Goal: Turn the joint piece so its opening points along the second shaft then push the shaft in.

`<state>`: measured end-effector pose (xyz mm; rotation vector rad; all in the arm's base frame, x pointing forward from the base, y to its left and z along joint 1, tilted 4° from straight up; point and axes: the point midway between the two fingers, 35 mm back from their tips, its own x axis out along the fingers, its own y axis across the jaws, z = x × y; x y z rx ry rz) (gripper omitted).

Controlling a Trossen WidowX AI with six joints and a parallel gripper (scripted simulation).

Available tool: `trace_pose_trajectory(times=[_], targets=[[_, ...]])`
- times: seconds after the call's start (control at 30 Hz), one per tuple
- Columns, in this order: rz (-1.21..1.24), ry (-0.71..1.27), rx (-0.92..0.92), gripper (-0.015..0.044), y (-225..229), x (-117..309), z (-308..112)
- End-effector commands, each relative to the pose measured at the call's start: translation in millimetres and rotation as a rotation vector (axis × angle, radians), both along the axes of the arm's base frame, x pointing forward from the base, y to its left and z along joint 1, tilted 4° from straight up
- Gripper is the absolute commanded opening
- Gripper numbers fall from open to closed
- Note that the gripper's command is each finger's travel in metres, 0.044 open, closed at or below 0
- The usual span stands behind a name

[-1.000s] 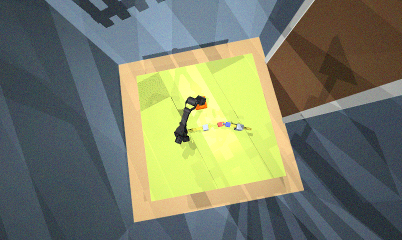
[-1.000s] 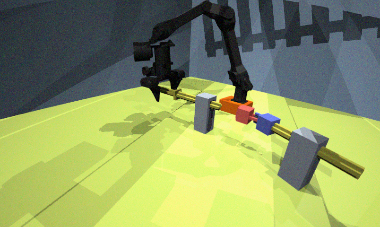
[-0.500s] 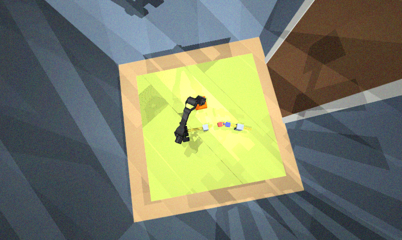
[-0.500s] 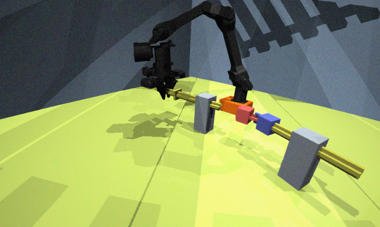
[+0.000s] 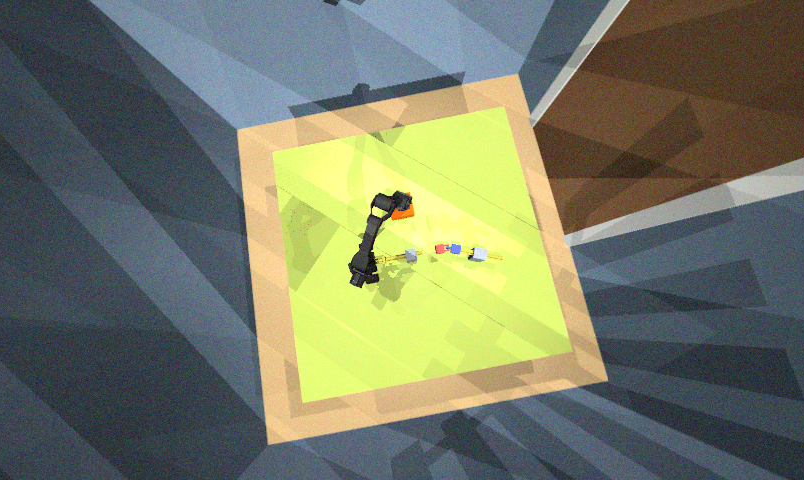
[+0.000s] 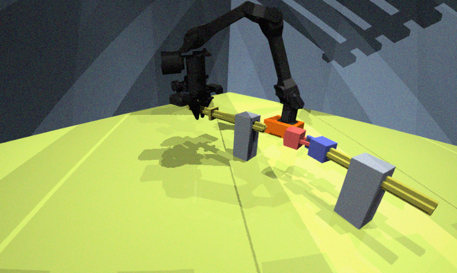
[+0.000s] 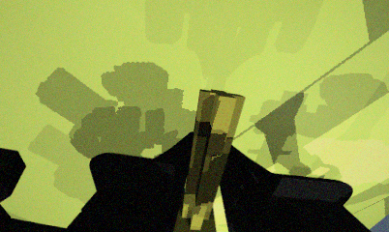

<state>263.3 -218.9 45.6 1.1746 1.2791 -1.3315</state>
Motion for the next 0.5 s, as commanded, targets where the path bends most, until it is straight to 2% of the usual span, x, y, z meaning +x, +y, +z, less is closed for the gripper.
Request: trace_pose_trajectory(times=[0.0,0.1,0.33,0.37,0.47], targets=[[-0.003,-0.030,-0.004,0.0067,-0.7,0.3,-0.3],[-0.002,-0.075,-0.007,0.0067,-1.1,0.8,0.1],[-0.002,-0.040,-0.003,0.0020,-0.5,0.1,0.1],[-0.002,-0.040,-0.003,0.0000,-0.5,0.1,0.1],[-0.002,-0.041,-0.003,0.0000,-0.2,0.1,0.1]])
